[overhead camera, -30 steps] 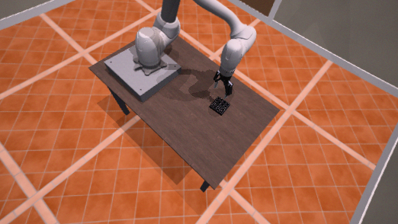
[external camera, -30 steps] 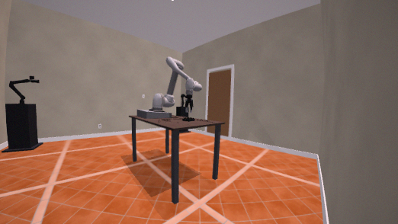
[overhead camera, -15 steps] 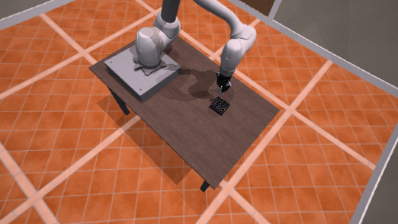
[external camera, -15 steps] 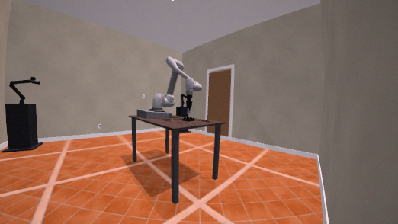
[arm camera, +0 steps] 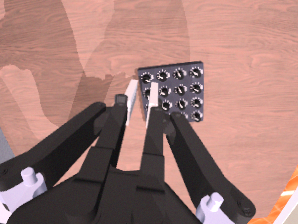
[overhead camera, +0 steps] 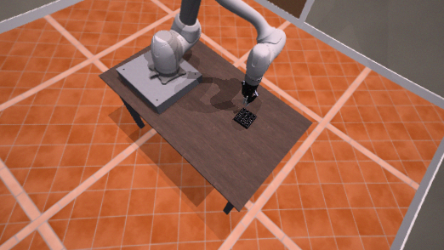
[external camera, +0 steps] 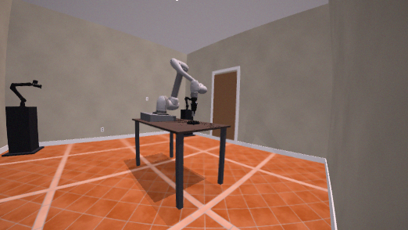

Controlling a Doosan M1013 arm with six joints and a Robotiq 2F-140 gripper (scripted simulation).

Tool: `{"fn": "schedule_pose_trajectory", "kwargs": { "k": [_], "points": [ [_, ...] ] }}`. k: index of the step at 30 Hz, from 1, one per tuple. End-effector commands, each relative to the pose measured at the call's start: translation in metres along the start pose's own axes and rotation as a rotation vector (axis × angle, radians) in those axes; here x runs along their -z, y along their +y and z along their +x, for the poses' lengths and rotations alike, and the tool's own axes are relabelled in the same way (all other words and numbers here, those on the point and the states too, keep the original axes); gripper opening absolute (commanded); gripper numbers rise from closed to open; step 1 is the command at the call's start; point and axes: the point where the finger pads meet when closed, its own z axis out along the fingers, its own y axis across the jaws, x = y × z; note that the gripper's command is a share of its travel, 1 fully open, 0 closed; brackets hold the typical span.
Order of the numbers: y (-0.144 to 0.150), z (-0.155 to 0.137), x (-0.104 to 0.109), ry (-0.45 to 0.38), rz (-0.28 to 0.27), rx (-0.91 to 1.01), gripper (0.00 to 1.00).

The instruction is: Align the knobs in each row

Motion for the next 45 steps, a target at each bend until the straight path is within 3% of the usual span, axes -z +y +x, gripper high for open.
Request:
{"fn": "schedule_pose_trajectory", "kwargs": {
  "k": [1, 15, 45],
  "points": [
    [0.0, 0.0, 0.0, 0.0, 0.0, 0.0, 0.12],
    [0.0, 0.0, -0.005, 0.0, 0.0, 0.0, 0.12],
    [0.0, 0.0, -0.036, 0.0, 0.0, 0.0, 0.12]
  ]
}}
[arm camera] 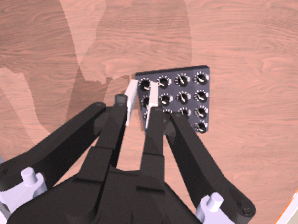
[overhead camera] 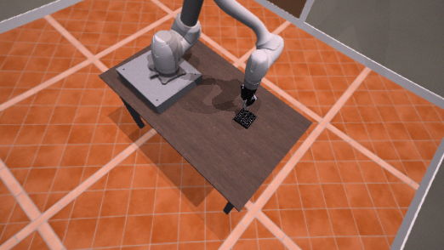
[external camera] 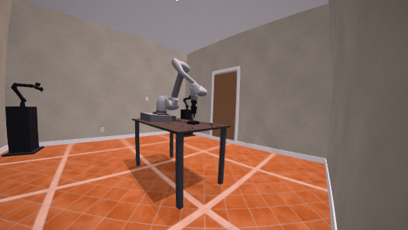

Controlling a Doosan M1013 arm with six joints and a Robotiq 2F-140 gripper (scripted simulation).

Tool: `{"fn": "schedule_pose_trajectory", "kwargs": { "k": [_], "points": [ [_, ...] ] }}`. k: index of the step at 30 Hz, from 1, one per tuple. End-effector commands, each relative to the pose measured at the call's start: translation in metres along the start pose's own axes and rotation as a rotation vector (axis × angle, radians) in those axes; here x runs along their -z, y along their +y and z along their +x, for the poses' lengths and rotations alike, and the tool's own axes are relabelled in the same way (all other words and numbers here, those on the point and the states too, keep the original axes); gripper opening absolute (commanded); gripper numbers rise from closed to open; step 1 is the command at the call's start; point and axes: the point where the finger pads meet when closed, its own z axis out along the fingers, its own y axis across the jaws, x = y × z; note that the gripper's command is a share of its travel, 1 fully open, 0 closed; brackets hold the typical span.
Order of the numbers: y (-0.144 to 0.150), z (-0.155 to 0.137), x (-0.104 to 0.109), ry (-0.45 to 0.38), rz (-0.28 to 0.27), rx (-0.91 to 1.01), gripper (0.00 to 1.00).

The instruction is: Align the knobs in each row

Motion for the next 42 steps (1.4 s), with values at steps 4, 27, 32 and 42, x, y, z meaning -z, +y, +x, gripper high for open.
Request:
{"fn": "schedule_pose_trajectory", "kwargs": {
  "k": [4, 27, 32, 42],
  "points": [
    [0.0, 0.0, -0.0043, 0.0, 0.0, 0.0, 0.12],
    [0.0, 0.0, -0.0087, 0.0, 0.0, 0.0, 0.12],
    [0.0, 0.0, -0.0087, 0.0, 0.0, 0.0, 0.12],
    [0.0, 0.0, -0.0087, 0.0, 0.0, 0.0, 0.12]
  ]
}}
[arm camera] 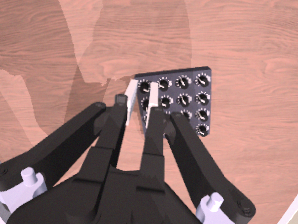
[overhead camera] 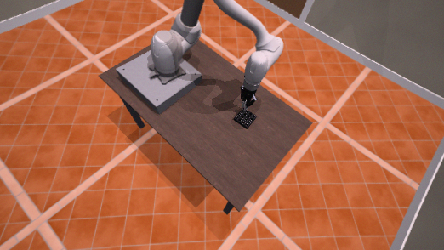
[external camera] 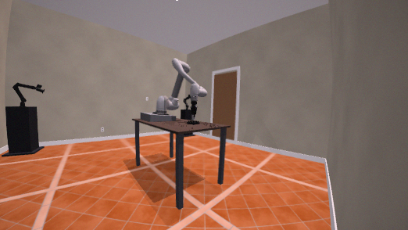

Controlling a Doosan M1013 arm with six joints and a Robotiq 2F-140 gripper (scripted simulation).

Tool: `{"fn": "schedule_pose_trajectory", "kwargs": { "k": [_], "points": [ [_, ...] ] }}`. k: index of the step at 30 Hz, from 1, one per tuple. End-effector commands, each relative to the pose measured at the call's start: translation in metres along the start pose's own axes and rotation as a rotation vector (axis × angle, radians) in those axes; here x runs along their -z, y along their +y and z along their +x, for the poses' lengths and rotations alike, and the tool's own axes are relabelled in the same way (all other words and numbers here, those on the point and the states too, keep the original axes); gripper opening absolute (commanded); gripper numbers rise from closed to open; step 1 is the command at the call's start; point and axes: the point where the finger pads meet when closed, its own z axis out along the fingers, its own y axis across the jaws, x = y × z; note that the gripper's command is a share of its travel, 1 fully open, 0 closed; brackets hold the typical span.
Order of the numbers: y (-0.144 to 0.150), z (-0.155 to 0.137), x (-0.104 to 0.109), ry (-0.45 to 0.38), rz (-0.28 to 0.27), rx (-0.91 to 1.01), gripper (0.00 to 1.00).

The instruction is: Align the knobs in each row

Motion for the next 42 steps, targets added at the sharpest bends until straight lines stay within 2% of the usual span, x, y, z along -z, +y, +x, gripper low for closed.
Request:
{"fn": "schedule_pose_trajectory", "kwargs": {
  "k": [1, 19, 42],
  "points": [
    [0.0, 0.0, 0.0, 0.0, 0.0, 0.0, 0.12],
    [0.0, 0.0, -0.001, 0.0, 0.0, 0.0, 0.12],
    [0.0, 0.0, -0.014, 0.0, 0.0, 0.0, 0.12]
  ]
}}
